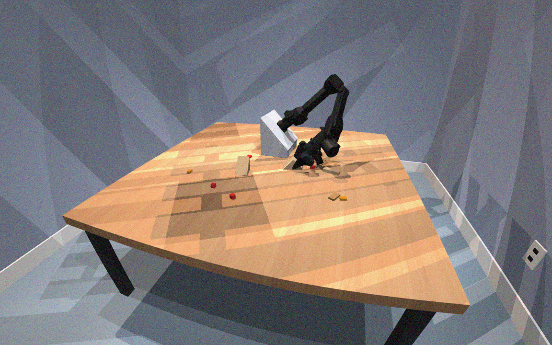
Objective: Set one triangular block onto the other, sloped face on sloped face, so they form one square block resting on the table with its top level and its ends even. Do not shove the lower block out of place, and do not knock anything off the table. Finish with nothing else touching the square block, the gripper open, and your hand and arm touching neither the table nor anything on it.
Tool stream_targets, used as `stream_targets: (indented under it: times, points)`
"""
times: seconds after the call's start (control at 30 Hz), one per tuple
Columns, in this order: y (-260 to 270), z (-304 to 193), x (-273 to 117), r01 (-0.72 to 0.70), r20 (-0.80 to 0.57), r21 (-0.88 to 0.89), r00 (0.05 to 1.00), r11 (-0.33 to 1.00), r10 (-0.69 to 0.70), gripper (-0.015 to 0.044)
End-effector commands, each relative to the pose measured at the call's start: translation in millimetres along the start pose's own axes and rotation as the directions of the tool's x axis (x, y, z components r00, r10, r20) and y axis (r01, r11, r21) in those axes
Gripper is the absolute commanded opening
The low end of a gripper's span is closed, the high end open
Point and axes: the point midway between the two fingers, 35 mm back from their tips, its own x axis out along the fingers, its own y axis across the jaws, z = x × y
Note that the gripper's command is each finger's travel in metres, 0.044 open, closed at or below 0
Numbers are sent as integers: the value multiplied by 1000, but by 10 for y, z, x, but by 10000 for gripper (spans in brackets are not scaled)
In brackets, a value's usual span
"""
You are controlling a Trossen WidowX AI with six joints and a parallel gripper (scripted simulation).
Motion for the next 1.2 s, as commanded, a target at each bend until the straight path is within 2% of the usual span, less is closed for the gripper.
stream_targets:
  times: [0.0, 0.27, 0.53, 0.77, 1.0, 1.17]
  points:
    - [12, -5, 32, -6, -3, -4, 1000, 1000, 6, 440]
    - [12, -5, 32, -6, -3, -4, 1000, 1000, 6, 440]
    - [10, -4, 17, -4, -2, 0, 1000, 1000, 4, 230]
    - [10, -4, 17, -4, -2, 0, 1000, 1000, 4, 183]
    - [-13, -82, -58, -4, -3, 0, 1000, 1000, 4, 0]
    - [-46, -257, -228, -5, -4, -1, 1000, 1000, 5, 0]
